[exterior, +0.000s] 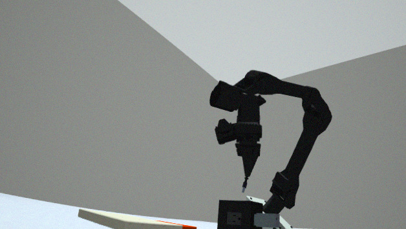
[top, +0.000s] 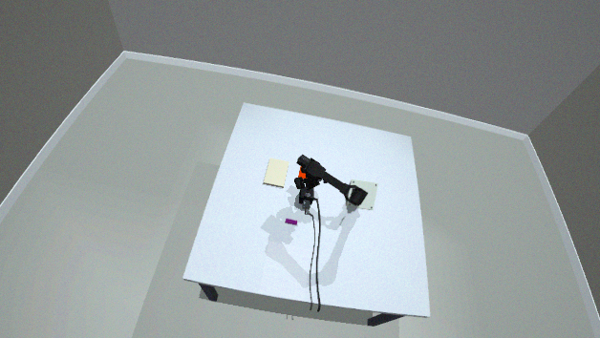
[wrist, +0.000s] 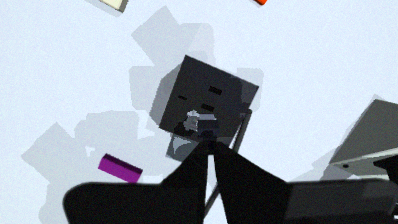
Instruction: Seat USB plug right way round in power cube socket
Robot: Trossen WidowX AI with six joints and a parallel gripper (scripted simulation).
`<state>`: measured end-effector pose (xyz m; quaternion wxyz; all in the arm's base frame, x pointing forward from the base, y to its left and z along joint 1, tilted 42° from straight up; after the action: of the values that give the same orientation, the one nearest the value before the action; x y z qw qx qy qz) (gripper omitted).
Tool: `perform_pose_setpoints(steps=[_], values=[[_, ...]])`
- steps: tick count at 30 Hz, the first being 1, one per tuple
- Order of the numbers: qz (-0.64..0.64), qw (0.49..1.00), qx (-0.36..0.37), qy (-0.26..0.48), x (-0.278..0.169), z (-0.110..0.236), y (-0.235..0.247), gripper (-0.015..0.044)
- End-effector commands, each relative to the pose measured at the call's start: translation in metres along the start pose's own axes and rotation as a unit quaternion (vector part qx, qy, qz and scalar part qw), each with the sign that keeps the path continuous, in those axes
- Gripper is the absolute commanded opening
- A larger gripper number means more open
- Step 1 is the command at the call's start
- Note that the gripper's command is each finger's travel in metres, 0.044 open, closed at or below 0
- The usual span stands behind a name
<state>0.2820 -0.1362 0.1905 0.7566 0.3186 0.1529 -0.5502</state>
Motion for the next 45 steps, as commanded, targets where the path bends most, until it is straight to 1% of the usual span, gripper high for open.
perform_pose_setpoints(steps=[1,11,45], values=[[-0.059,0.998,0.0,-0.001,0.0001,-0.0002,0.0001,0.0],[-0.18,0.984,0.0,-0.001,0.0001,-0.0002,0.0001,0.0],[-0.179,0.984,0.003,0.012,0.0013,-0.0024,-0.0001,0.0]])
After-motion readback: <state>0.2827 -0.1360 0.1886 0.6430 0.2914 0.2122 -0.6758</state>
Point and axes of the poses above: the point midway between the two fingers, 35 mm back from their tips, its own z axis back along the fingers, its own y axis across the jaws, x = y × z, the point moved 9 cm from there along z, back along the fingers, and after that the axes turned 3 degrees about z, right-handed, at the moved point
